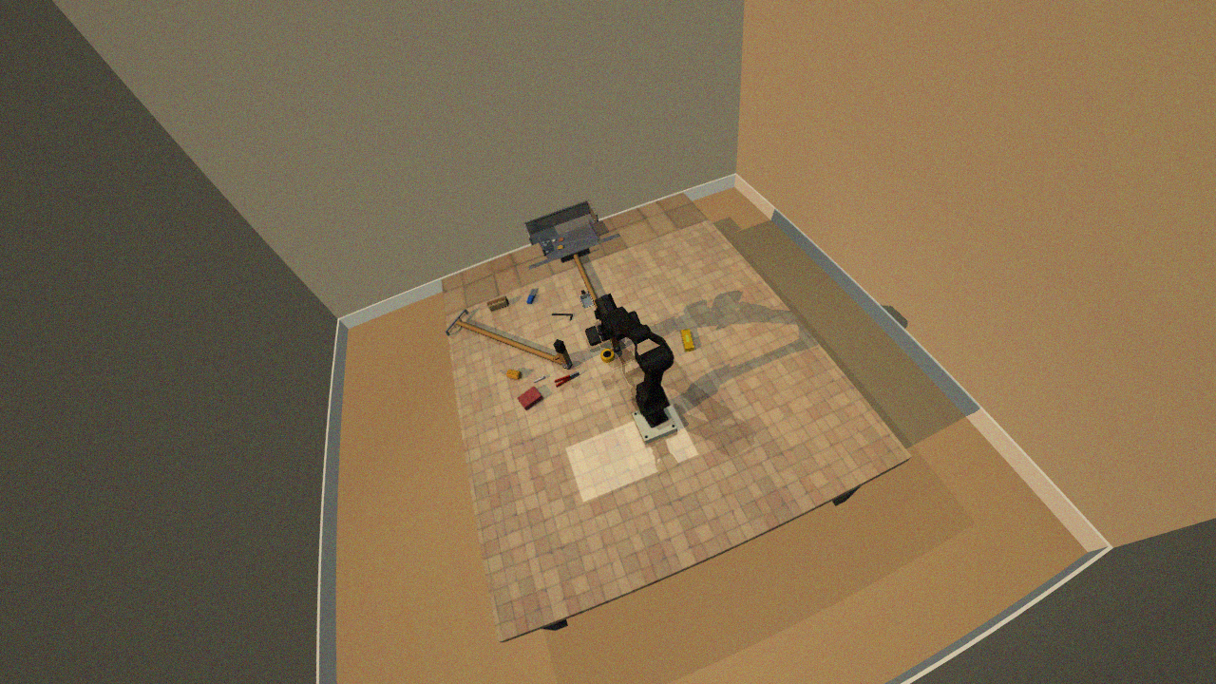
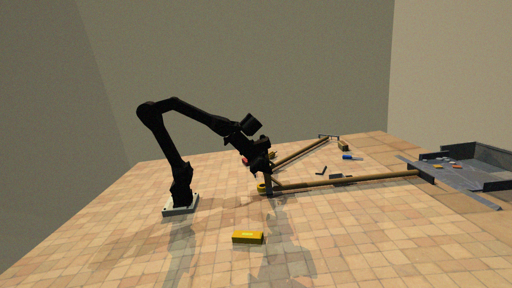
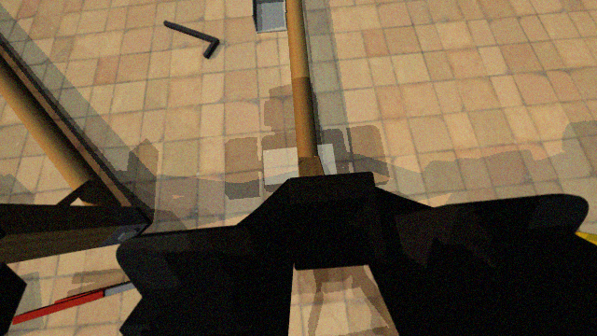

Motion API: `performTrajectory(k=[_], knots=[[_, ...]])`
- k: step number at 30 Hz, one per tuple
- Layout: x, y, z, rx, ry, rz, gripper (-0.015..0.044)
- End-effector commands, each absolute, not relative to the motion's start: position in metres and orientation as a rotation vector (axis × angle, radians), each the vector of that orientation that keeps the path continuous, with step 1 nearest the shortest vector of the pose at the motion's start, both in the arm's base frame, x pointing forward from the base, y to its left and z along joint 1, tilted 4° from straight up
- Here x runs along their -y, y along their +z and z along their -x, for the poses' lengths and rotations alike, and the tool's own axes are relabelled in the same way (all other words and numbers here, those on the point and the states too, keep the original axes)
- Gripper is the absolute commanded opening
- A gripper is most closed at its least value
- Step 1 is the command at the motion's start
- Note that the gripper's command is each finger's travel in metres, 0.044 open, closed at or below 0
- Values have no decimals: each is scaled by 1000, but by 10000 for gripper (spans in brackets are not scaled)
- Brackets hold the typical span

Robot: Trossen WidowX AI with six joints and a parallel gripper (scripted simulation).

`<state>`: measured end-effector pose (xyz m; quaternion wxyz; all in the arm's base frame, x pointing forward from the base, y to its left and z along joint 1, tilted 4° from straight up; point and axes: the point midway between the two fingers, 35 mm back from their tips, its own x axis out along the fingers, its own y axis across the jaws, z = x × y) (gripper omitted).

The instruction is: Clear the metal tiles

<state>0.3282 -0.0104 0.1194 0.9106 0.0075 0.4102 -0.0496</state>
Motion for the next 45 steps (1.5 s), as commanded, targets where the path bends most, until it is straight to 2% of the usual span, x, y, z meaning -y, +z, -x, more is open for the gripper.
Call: performTrajectory(k=[1,18,45], knots=[[3,120,-328,-840,-93,-15,0],[-12,121,-328,-838,-89,-14,0],[-15,127,-369,-834,-81,-12,0]])
